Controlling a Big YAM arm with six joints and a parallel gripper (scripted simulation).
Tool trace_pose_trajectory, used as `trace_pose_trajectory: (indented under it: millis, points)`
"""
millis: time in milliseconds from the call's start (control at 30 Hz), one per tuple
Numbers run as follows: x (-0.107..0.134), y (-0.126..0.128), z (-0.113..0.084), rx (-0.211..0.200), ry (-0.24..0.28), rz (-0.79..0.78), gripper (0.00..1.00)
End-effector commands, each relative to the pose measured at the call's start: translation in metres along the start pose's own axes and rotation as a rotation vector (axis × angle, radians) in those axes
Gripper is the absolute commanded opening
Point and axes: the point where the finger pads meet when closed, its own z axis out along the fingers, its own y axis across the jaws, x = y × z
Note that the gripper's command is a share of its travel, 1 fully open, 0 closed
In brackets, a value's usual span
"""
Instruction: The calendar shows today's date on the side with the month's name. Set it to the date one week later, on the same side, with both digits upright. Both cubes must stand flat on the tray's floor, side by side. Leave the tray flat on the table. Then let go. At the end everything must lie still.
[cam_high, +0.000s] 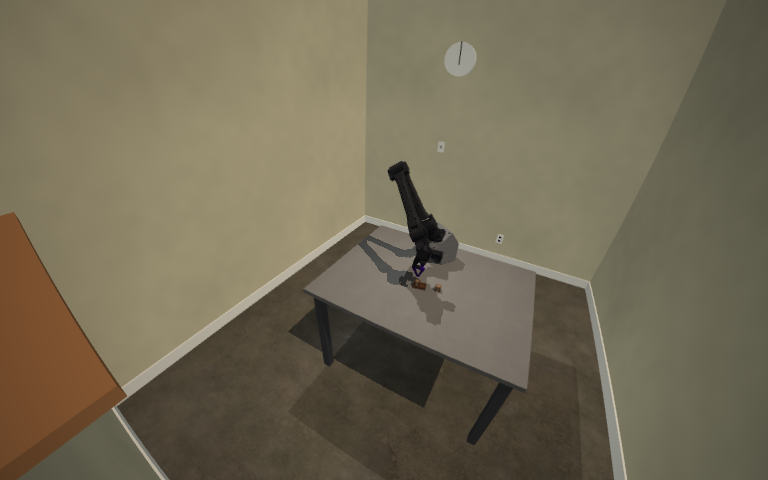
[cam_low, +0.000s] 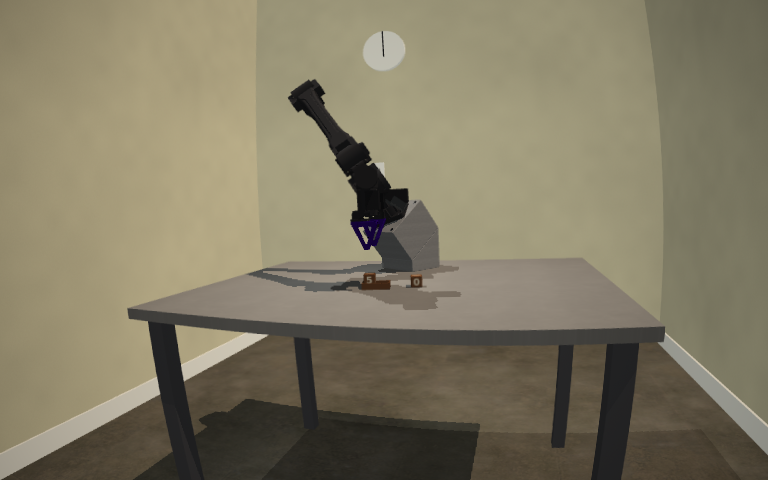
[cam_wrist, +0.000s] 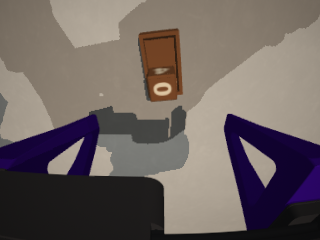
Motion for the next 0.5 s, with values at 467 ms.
trace_pose_trajectory:
  millis: [467]
  points:
    - [-0.024,-0.025,-0.005,0.030,-0.021,0.547,1.00]
